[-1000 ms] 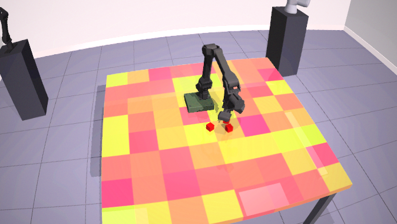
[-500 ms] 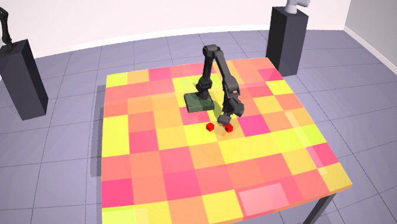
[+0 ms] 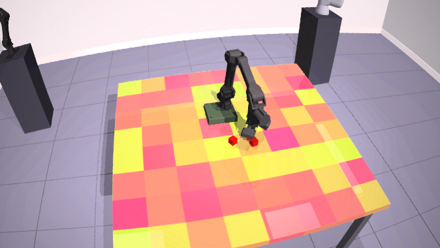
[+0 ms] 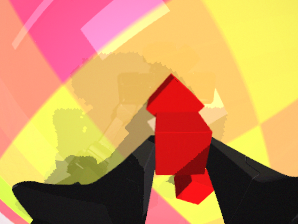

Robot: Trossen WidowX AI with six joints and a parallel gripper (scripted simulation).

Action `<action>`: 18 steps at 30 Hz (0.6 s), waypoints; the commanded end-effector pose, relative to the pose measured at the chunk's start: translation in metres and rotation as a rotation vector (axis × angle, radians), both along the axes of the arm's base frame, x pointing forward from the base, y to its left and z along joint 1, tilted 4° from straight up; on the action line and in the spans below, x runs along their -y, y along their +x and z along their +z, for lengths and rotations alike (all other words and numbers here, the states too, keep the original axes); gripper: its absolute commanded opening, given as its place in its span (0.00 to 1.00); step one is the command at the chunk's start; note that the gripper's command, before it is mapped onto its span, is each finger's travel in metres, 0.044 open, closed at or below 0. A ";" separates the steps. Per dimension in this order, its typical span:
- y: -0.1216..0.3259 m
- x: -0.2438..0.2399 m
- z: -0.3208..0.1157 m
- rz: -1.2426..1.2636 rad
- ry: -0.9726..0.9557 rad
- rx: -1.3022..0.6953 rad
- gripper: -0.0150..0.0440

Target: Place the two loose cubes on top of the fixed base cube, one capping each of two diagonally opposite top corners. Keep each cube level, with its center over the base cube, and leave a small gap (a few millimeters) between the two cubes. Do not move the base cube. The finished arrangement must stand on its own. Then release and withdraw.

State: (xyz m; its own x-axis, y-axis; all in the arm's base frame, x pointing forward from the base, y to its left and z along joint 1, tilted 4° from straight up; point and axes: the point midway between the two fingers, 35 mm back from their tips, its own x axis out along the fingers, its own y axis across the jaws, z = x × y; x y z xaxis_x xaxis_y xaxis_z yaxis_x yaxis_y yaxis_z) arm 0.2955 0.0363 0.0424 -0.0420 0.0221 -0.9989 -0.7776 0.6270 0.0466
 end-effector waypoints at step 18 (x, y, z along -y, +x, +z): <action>0.000 -0.001 0.001 -0.002 0.004 0.001 0.60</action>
State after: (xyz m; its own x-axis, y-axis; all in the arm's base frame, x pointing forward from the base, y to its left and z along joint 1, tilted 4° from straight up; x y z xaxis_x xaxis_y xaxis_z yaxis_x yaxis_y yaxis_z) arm 0.2955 0.0364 0.0421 -0.0419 0.0223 -0.9989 -0.7777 0.6270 0.0466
